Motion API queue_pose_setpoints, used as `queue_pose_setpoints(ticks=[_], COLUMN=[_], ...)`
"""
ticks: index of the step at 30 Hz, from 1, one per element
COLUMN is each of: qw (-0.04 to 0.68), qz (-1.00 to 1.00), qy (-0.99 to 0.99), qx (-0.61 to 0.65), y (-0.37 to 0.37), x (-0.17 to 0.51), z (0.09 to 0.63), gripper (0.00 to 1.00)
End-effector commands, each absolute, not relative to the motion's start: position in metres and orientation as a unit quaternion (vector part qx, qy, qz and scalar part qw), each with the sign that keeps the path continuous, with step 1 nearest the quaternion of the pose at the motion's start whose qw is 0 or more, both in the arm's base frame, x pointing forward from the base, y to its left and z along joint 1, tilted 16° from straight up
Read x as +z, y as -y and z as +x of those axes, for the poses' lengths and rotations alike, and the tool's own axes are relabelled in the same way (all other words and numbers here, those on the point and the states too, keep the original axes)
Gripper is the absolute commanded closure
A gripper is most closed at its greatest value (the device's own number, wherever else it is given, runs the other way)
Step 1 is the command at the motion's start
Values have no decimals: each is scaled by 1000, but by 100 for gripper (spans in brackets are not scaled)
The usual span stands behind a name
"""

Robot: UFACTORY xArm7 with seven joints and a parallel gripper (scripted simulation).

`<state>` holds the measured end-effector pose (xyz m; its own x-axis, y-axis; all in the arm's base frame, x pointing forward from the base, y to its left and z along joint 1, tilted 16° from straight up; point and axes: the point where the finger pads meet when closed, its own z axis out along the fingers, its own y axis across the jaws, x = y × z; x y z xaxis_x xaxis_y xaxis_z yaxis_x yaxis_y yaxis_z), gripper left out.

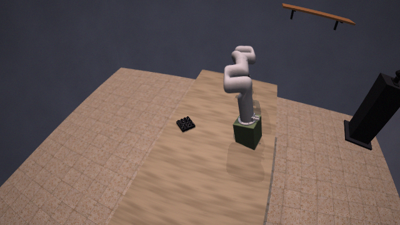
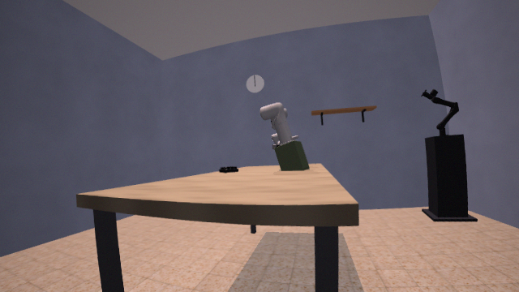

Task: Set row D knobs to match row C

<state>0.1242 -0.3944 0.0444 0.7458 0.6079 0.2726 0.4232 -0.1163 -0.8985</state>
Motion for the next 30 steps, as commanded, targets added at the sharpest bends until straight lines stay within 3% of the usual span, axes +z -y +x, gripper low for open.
queue_pose_setpoints(ticks=[1,15,30], qw=[519,401,229], qz=[-774,-834,-905], qy=[336,306,246], qx=[136,223,260], y=[392,363,292], x=[59,95,143], z=[156,236,327], gripper=[0,0,0])
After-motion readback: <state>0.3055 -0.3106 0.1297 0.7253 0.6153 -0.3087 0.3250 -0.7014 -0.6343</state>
